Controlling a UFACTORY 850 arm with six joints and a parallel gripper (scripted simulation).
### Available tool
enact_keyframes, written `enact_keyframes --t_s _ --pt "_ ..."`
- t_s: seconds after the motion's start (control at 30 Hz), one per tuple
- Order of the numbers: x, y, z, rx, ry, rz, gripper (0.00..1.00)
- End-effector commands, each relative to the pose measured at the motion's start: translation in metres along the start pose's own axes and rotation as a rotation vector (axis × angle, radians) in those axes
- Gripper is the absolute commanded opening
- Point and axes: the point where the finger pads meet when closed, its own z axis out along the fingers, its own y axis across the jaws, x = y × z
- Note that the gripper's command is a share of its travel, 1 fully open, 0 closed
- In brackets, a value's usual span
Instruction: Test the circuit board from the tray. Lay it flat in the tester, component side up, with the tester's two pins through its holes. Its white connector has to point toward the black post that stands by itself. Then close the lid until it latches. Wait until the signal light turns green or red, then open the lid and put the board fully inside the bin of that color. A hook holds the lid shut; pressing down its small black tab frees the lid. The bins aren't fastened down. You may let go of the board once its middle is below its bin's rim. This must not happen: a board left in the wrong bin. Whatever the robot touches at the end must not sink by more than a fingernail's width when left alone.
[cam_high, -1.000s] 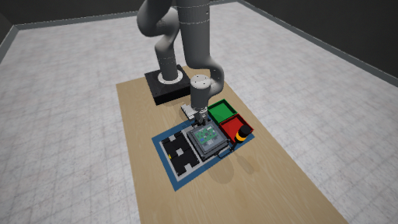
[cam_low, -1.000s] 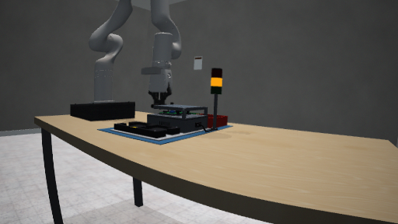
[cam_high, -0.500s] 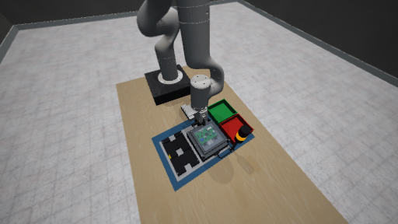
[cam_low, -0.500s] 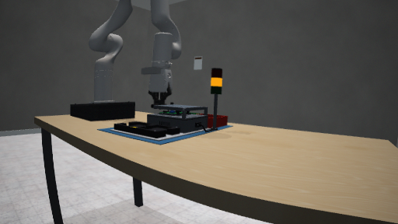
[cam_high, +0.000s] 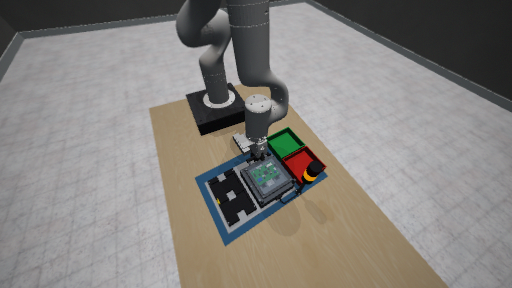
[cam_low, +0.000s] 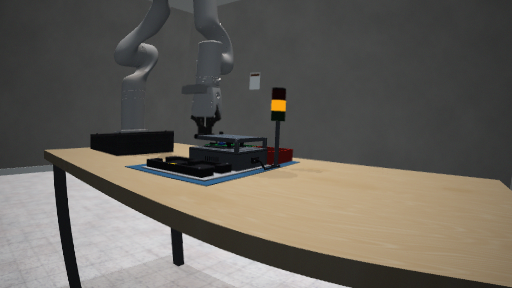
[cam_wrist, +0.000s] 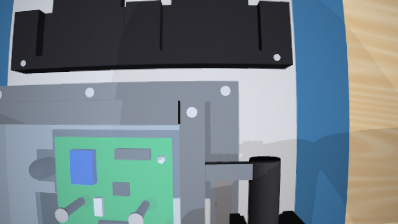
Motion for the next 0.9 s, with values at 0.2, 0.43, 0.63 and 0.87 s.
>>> enact_keyframes --t_s 0.2,0.43,0.63,0.87 --pt "0.000 -0.001 -0.044 0.002 0.000 0.000 0.24" --pt "0.000 -0.001 -0.069 0.002 0.000 0.000 0.24" --pt "0.000 -0.001 -0.089 0.002 0.000 0.000 0.24" --pt "0.000 -0.001 -0.095 0.002 0.000 0.000 0.24"
